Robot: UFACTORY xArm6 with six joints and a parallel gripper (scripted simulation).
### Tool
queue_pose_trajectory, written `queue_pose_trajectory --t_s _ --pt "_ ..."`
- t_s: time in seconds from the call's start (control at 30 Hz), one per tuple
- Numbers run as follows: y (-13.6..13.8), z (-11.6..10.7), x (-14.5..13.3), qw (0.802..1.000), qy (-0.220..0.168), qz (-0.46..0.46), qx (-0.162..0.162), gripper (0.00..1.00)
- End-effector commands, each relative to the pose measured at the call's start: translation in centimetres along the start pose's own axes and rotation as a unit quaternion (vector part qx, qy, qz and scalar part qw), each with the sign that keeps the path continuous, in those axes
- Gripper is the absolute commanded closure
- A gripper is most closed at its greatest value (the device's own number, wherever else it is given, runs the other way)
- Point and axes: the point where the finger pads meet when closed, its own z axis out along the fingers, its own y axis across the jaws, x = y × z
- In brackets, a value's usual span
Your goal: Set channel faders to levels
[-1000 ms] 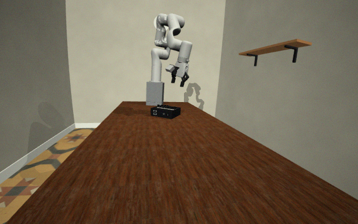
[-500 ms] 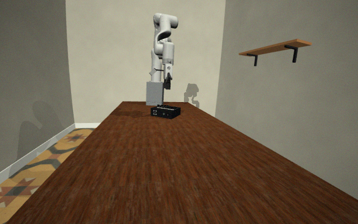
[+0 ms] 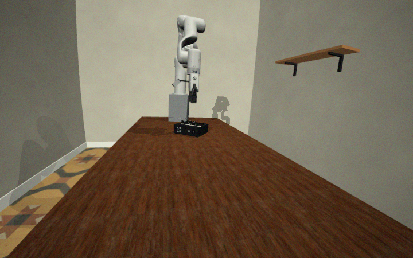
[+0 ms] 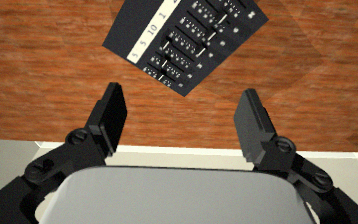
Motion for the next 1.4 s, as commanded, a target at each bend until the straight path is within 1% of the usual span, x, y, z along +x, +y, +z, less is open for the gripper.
queue_pose_trajectory --t_s 0.0,0.13,0.2,0.3,0.4,0.53,0.7,0.77,0.93,1.07,1.17,1.37 --pt "-0.2 -0.1 0.0 1.0 0.003 -0.004 0.002 0.0" --pt "-0.3 0.3 0.3 0.999 0.023 -0.028 0.004 0.0" --pt "-0.3 0.3 0.3 0.999 0.023 -0.028 0.004 0.0" --pt "-0.4 0.9 0.5 0.997 0.05 -0.064 0.009 0.0" --pt "-0.6 1.6 0.6 0.99 0.083 -0.114 0.017 0.0" --pt "-0.9 2.8 0.3 0.972 0.126 -0.196 0.034 0.0" --pt "-0.6 4.5 -0.6 0.938 0.16 -0.302 0.06 0.0" --pt "-0.6 4.5 -0.6 0.938 0.16 -0.302 0.06 0.0" --pt "0.1 5.9 -1.4 0.905 0.171 -0.382 0.077 0.0" --pt "0.5 6.5 -1.8 0.889 0.172 -0.415 0.084 0.0" --pt "0.6 6.7 -1.9 0.886 0.172 -0.423 0.085 0.0" --pt "0.6 6.7 -1.9 0.885 0.172 -0.423 0.085 0.0"
